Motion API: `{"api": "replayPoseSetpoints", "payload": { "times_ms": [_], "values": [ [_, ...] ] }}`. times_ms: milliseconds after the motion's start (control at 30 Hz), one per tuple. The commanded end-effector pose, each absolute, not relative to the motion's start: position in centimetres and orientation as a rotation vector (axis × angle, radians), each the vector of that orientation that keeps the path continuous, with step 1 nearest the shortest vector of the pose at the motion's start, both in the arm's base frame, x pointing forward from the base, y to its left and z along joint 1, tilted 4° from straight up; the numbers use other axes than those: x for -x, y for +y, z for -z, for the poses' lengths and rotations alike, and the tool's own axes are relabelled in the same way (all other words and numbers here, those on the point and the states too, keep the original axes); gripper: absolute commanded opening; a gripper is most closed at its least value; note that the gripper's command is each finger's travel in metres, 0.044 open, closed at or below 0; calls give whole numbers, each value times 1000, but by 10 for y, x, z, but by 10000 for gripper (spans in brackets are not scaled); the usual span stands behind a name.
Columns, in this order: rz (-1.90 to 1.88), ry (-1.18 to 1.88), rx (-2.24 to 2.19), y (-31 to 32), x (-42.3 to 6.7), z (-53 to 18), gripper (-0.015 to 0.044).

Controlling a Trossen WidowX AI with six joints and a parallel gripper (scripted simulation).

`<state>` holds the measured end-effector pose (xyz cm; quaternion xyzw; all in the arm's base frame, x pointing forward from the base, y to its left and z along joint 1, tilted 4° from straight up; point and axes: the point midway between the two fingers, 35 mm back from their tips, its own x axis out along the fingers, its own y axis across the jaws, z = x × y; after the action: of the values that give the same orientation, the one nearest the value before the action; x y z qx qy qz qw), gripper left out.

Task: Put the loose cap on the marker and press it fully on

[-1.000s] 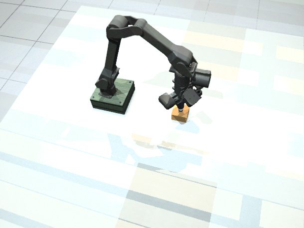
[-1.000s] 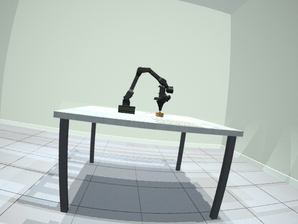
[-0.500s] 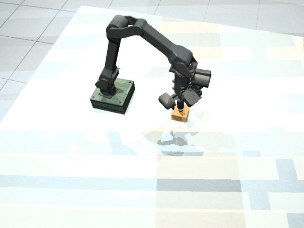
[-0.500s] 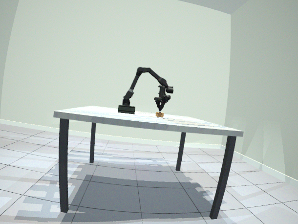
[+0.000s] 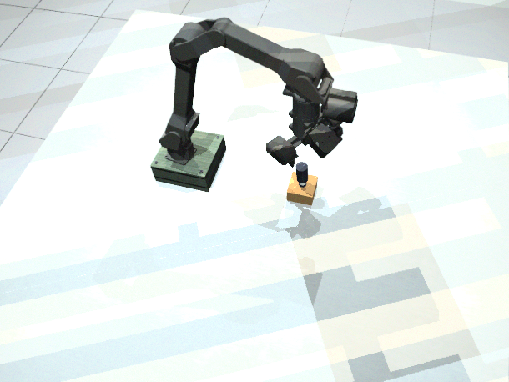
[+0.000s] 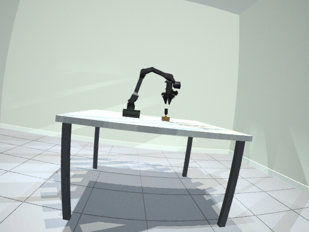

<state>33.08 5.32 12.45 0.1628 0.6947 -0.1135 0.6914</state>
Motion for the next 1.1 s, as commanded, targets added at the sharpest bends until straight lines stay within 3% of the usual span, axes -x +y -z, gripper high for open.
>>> {"api": "replayPoseSetpoints", "payload": {
  "times_ms": [0, 133, 400, 1067],
  "values": [
    [59, 1575, -167, 53, -327, -121, 309],
    [-191, 1563, 80, 53, -326, -116, 204],
    [-203, 1561, 92, 53, -326, -115, 0],
    [-203, 1561, 92, 54, -326, -102, 0]
  ]
}}
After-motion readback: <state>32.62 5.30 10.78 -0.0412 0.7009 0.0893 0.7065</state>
